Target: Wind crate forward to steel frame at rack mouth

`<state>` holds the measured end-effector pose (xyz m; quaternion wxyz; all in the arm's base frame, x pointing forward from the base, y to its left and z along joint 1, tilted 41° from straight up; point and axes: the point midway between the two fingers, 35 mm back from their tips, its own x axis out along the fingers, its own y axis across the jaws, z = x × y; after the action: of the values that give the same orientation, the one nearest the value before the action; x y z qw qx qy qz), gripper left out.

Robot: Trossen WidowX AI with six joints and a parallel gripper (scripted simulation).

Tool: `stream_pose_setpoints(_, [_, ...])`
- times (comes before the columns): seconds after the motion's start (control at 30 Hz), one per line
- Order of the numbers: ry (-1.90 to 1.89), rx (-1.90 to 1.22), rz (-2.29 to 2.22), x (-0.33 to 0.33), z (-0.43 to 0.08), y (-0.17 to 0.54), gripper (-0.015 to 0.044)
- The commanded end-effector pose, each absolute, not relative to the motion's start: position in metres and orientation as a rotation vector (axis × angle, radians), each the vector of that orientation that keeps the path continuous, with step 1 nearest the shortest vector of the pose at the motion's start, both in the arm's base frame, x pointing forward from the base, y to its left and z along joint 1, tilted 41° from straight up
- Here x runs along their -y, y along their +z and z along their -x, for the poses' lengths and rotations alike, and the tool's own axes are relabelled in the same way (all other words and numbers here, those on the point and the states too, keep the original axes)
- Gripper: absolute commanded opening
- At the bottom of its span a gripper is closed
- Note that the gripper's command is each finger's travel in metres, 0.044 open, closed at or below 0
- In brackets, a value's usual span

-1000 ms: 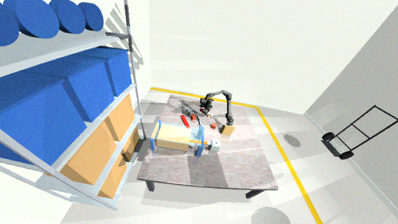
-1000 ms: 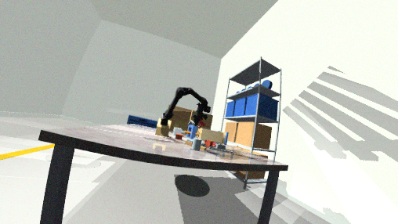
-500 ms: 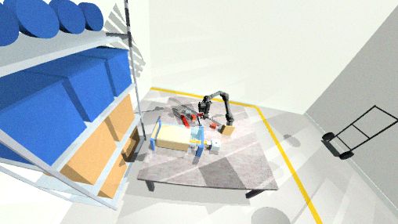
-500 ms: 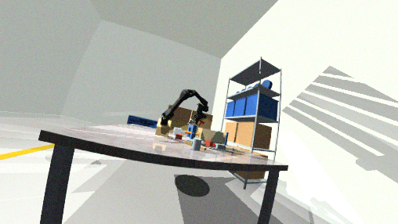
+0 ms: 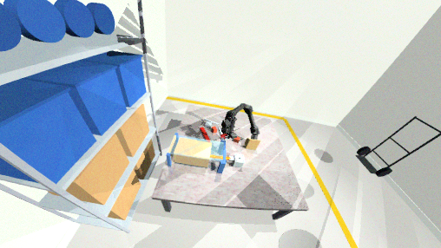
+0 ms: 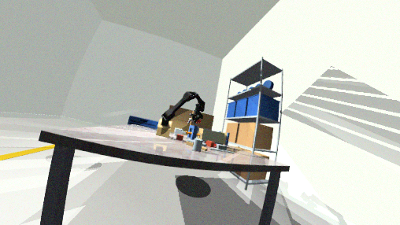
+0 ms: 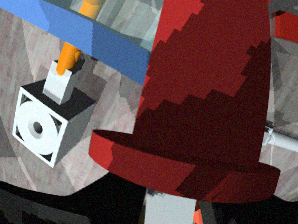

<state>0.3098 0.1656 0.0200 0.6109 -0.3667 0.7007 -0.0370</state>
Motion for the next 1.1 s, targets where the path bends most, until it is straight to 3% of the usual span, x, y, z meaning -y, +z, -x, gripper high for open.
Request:
stream_pose_setpoints(0.0, [0.040, -1.634, 0.957, -0.194, -0.299, 0.003, 0.0000])
stream_pose_setpoints(0.8, [0.877, -1.530, 1.572, -0.310, -0.178, -0.112, 0.0000])
stream_pose_setpoints(1.07, [1.014, -1.441, 1.539, -0.317, -0.167, -0.113, 0.0000])
